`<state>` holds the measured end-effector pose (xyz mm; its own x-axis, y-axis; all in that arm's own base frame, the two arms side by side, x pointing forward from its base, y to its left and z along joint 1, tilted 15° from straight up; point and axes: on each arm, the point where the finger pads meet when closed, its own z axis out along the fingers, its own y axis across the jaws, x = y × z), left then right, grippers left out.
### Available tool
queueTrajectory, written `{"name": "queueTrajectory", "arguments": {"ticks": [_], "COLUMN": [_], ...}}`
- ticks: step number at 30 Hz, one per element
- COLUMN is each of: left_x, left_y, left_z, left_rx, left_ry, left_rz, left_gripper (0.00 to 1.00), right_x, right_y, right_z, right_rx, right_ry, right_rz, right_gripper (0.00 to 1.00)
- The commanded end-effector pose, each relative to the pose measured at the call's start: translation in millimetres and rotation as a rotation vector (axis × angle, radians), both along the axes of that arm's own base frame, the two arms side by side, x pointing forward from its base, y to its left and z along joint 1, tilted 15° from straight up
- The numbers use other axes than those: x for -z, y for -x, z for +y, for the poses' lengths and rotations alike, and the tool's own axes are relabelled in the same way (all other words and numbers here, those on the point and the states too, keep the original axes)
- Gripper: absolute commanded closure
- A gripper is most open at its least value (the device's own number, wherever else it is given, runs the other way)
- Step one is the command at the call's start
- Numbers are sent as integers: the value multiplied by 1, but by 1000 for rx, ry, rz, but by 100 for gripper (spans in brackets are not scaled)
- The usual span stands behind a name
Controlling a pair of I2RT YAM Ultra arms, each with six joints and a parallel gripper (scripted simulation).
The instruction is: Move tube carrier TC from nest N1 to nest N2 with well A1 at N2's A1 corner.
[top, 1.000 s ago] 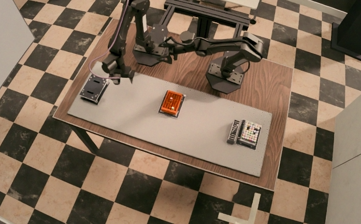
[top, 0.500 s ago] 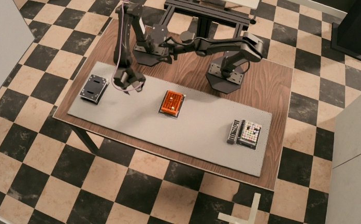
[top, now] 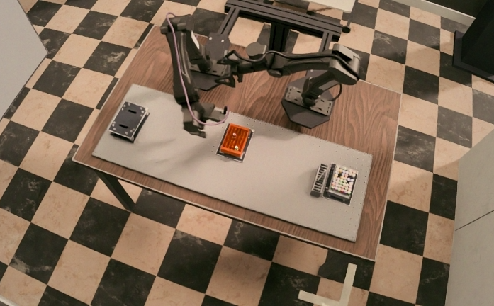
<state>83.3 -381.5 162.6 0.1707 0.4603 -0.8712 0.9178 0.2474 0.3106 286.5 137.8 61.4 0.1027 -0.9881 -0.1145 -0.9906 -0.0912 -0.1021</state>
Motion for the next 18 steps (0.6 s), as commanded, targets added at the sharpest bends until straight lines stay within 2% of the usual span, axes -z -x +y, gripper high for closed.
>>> {"name": "queueTrajectory", "arguments": {"ticks": [1,8,10,14,18], "left_x": [-10,-10,-10,-10,-10], "left_y": [5,5,5,5,5], "left_z": [-2,-2,-2,-2,-2], "left_rx": [17,17,17,17,17], "left_ry": [29,29,29,29,29], "left_rz": [-2,-2,-2,-2,-2], "left_gripper": [0,0,0,0,0], "right_x": [-1,9,9,14,17], "right_y": [8,28,28,41,47], "right_z": [25,71,71,95,107], "right_rx": [-230,-578,-578,-739,-795], "right_ry": [27,67,67,83,88], "right_rz": [35,74,74,91,95], "right_gripper": [0,0,0,0,0]}}
